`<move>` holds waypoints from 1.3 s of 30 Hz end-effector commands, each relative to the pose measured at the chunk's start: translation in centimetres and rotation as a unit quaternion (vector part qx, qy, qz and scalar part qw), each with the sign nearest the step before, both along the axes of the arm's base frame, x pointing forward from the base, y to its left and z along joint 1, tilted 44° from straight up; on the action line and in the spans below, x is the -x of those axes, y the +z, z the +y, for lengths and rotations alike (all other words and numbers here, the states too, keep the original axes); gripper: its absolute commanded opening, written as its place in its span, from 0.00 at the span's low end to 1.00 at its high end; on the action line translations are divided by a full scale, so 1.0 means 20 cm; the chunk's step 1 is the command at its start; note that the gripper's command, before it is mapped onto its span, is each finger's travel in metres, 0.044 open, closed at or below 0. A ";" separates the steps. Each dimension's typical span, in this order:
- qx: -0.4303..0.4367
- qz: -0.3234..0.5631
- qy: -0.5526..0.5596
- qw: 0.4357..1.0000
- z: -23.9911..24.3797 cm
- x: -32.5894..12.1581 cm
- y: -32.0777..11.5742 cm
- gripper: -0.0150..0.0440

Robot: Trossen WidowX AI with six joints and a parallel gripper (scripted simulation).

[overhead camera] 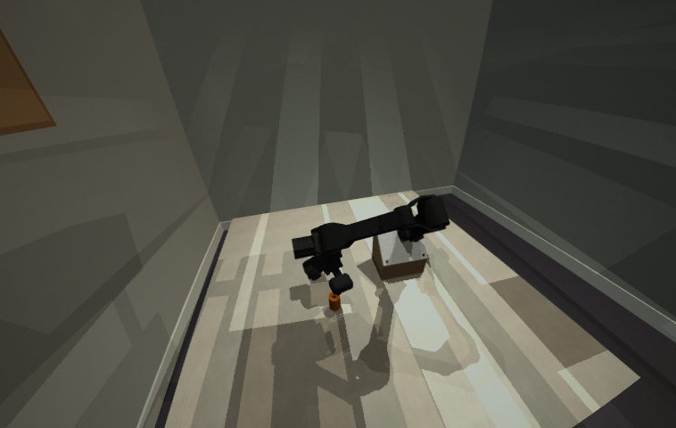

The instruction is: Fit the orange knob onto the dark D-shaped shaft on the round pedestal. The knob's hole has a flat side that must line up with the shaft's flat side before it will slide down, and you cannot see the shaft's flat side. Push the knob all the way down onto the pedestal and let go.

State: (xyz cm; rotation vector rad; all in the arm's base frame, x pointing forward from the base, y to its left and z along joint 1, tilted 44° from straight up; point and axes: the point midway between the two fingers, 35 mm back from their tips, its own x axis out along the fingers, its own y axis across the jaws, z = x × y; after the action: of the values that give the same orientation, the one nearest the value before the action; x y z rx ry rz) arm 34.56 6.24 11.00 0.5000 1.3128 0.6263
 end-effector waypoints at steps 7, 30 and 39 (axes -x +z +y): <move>-0.006 0.014 -0.018 1.000 0.08 -0.02 -0.07 1.00; -0.007 0.016 -0.018 1.000 0.22 -0.05 -0.22 1.00; -0.007 0.016 -0.018 1.000 0.27 -0.06 -0.28 1.00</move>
State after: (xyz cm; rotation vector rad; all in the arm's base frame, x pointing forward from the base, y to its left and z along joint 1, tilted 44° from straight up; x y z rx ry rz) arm 35.85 11.23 6.12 0.5433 1.3189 0.6081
